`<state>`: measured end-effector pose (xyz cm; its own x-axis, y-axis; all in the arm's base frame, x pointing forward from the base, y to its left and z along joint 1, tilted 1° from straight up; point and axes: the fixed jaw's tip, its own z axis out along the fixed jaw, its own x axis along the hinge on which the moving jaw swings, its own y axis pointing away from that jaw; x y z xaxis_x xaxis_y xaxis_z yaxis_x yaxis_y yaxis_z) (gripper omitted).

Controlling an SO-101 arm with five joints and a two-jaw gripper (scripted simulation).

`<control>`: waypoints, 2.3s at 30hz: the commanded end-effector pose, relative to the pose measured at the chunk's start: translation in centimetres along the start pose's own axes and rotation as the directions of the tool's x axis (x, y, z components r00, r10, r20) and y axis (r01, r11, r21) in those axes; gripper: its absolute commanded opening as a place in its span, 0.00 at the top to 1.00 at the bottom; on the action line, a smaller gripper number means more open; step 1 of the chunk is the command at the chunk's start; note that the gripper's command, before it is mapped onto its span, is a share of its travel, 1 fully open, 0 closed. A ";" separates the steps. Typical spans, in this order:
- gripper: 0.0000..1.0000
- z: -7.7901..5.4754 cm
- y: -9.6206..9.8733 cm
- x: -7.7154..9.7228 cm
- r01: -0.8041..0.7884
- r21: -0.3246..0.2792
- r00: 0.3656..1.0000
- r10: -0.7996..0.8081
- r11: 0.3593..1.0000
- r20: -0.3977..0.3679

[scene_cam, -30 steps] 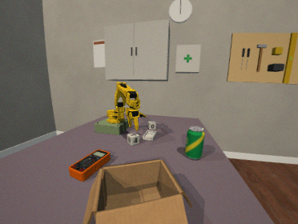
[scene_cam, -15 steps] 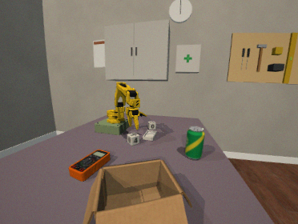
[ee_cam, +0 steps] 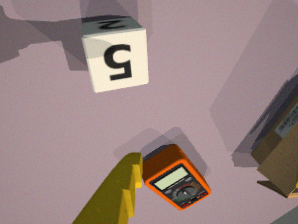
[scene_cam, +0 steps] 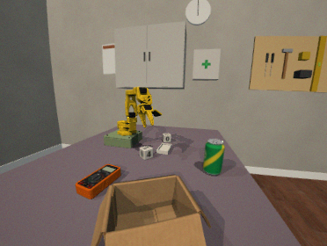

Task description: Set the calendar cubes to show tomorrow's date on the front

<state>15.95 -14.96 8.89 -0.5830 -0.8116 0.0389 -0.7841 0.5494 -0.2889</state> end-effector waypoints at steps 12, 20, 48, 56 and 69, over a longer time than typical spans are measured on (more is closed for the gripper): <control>0.65 -3.2 -1.2 0.3 0.003 0.173 1.000 0.001 0.985 -0.024; 0.65 -2.8 -1.2 0.3 0.004 0.172 1.000 0.000 0.985 -0.025; 0.65 -0.5 -1.1 0.6 0.009 0.167 1.000 -0.004 0.986 -0.030; 0.65 1.7 0.1 0.4 0.007 0.043 1.000 -0.006 0.999 -0.011; 0.65 6.5 3.9 -0.1 0.010 -0.259 0.999 -0.001 0.966 0.036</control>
<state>15.09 -14.53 3.35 -0.5757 -0.8174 0.0196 -0.8127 0.5694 -0.1239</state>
